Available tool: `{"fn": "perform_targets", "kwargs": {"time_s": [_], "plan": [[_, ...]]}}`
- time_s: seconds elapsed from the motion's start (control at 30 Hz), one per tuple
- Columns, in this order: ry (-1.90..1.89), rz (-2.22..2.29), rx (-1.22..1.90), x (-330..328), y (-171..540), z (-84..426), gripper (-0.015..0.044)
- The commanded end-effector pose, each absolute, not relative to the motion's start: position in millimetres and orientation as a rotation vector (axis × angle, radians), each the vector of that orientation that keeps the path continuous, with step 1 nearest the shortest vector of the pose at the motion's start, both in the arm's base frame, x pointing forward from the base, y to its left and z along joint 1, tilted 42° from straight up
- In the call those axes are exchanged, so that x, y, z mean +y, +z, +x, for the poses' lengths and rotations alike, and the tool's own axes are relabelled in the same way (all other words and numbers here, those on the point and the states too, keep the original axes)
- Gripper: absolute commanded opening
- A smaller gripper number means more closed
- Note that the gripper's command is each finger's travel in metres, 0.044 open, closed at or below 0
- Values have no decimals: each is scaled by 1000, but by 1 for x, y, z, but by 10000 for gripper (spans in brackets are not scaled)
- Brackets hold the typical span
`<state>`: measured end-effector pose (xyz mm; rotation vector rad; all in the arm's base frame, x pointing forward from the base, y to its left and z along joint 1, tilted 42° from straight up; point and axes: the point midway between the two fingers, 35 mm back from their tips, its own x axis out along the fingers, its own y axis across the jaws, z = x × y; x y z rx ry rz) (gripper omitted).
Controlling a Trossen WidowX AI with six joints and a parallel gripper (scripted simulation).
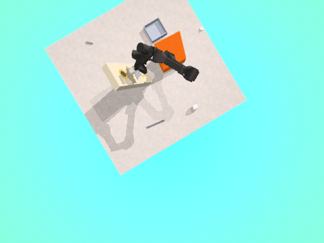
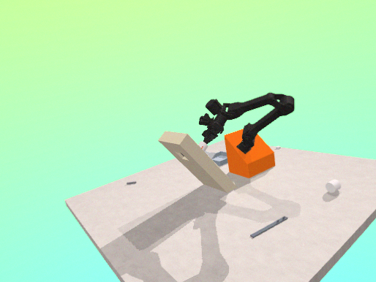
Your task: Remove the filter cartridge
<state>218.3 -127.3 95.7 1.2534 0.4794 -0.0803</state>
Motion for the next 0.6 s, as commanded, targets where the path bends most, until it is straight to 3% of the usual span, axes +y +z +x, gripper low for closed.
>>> {"fn": "perform_targets", "kwargs": {"time_s": [0.0,0.03,0.17,0.57], "plan": [[-81,1249,475,-119,88,214,0],[-81,1249,475,-118,88,214,0],[-80,1256,480,-123,92,216,105],[-80,1254,479,-122,91,216,107]]}}
